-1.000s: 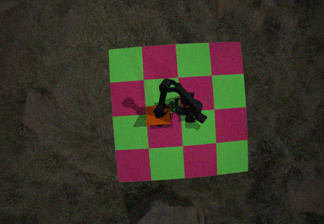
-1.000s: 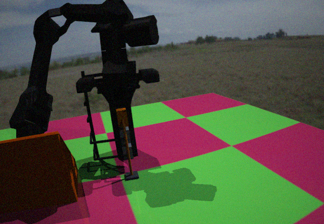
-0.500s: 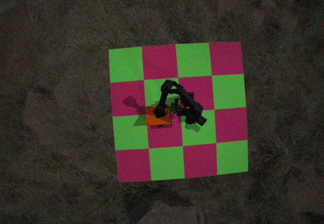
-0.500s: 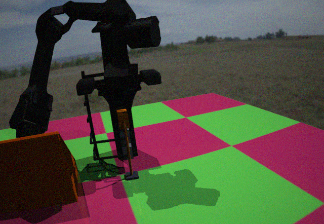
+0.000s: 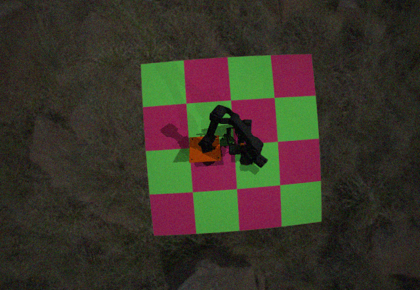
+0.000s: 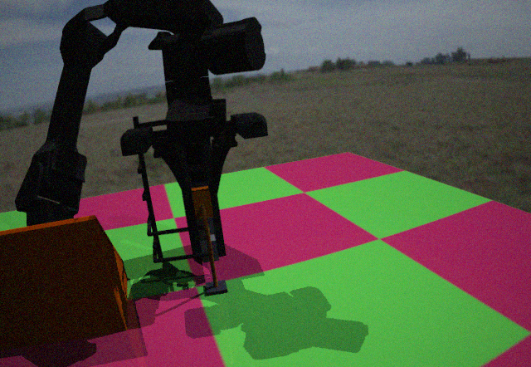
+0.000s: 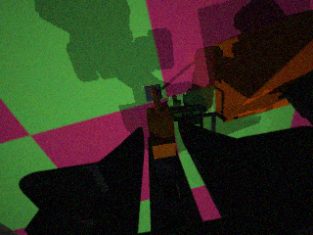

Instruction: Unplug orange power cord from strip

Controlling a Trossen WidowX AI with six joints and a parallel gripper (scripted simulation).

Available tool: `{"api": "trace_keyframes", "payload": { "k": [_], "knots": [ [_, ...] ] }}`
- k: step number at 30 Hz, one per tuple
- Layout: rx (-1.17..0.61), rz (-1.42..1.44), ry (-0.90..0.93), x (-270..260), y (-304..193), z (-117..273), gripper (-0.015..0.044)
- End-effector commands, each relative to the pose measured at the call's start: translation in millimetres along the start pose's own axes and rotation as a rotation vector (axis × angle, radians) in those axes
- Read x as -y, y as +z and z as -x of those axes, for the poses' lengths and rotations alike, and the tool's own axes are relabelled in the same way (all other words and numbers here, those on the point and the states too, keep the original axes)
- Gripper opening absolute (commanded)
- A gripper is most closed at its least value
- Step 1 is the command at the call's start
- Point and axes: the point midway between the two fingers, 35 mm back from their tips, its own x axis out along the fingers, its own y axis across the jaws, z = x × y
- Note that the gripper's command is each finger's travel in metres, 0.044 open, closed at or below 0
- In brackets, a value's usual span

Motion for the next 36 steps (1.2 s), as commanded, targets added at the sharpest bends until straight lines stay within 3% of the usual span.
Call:
{"api": "trace_keyframes", "payload": {
  "k": [1, 8, 12, 36],
  "knots": [
    [-0.002, 0.0, 0.001, -0.1, -0.4, -0.7, 0.0263],
    [0.002, -0.001, 0.002, -1.8, 30.1, 6.2, 0.044],
    [0.002, 0.0, 0.002, 0.1, 60.1, 11.6, 0.044],
    [0.002, 0.0, 0.002, 0.1, 60.1, 11.6, 0.044]
  ]
}}
